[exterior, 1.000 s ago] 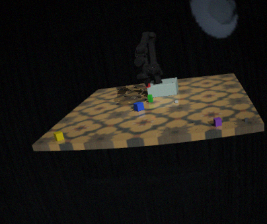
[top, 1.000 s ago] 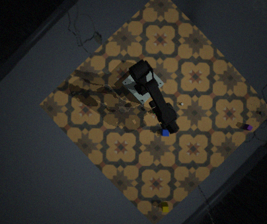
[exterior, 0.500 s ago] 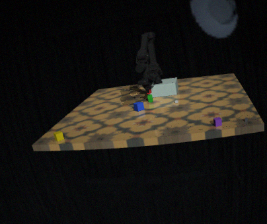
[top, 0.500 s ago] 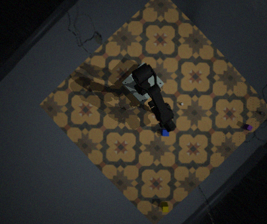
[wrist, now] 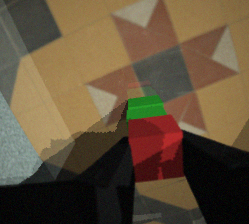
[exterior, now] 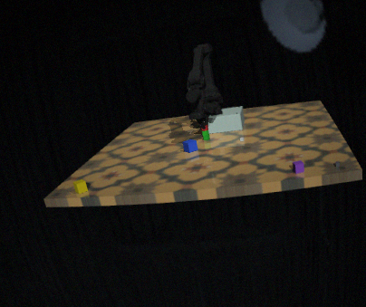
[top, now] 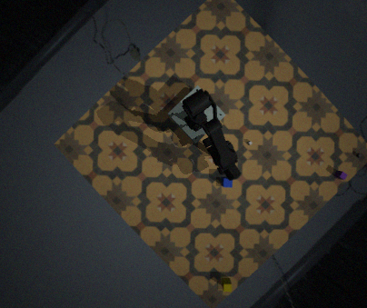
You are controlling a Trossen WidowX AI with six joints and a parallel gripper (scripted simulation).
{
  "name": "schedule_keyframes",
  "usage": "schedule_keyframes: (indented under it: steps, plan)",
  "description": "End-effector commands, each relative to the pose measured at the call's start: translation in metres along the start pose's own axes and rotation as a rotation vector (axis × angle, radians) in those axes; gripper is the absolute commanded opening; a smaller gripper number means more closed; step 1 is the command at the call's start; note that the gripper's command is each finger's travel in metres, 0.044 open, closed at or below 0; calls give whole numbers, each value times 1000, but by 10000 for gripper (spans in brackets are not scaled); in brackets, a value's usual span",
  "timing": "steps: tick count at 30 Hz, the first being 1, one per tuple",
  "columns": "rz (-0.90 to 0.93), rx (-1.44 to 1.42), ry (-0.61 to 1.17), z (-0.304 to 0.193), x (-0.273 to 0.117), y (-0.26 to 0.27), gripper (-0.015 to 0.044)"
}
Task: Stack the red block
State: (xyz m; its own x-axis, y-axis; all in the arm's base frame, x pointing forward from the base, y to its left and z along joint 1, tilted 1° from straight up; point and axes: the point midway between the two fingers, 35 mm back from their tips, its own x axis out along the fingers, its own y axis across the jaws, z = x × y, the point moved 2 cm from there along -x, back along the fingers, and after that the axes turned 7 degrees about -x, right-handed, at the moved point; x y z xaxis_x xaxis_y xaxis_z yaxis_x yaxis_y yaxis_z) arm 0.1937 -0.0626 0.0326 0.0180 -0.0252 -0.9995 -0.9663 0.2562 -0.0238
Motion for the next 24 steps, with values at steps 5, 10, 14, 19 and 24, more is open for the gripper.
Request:
schedule_keyframes:
  steps: [5,10,14,19,24]
  plan:
    - [2,-3,4,-1,1,1,0]
    - [2,-3,4,-1,2,1,0]
    - [2,-3,4,-1,2,1,0]
    - [2,-3,4,-1,1,1,0]
    - [2,0,0,0,1,1,79]
